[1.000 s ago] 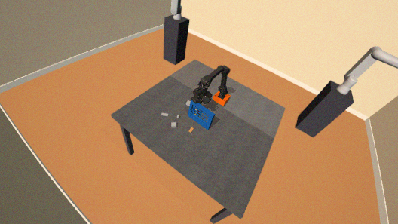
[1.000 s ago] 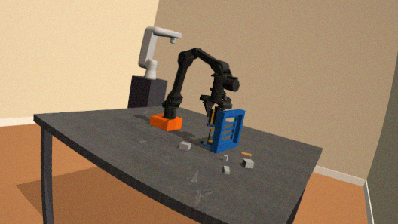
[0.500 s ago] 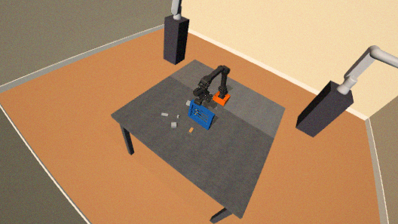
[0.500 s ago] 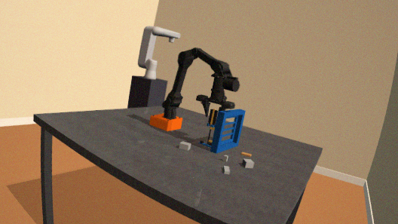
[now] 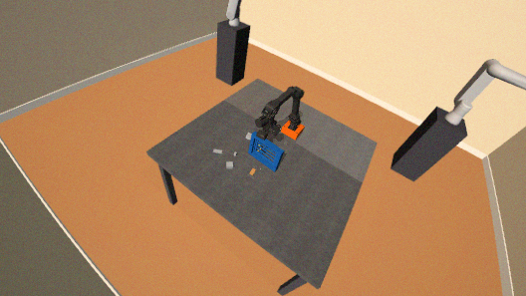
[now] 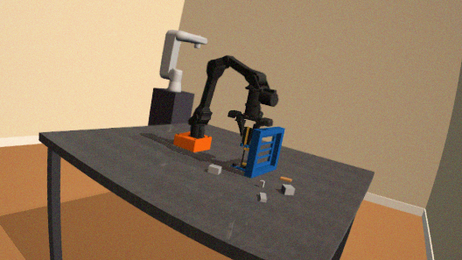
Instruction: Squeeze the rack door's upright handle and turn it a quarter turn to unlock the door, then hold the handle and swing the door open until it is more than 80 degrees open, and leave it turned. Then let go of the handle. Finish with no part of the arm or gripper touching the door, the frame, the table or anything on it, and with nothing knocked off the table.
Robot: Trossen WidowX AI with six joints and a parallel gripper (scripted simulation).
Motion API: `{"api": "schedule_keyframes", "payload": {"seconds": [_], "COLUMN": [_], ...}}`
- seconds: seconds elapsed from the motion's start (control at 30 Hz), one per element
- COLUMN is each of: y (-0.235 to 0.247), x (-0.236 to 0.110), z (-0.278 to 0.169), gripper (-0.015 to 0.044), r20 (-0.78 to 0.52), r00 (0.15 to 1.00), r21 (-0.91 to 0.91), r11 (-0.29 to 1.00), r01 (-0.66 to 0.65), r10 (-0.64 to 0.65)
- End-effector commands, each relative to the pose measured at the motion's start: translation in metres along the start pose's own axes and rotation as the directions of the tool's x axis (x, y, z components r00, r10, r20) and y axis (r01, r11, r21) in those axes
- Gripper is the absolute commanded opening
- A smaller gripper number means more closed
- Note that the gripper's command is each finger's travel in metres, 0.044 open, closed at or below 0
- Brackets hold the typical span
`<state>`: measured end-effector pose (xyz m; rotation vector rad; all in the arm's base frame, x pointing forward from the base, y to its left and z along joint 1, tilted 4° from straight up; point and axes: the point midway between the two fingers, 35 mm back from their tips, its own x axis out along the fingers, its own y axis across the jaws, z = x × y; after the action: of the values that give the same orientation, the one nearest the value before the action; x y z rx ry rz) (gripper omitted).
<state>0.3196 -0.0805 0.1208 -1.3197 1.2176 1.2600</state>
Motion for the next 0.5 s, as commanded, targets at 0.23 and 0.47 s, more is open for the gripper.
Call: {"api": "schedule_keyframes", "payload": {"seconds": [0.23, 0.47], "y": [-0.0006, -0.0006], "x": [0.0002, 0.0002], "z": [0.0004, 0.0004], "gripper": [0.0135, 0.0088], "r20": [0.003, 0.003], "r00": [1.0, 1.0], "r21": [-0.006, -0.006], "r11": [1.0, 1.0], "r01": [0.003, 0.003], "r10": [-0.003, -0.003]}}
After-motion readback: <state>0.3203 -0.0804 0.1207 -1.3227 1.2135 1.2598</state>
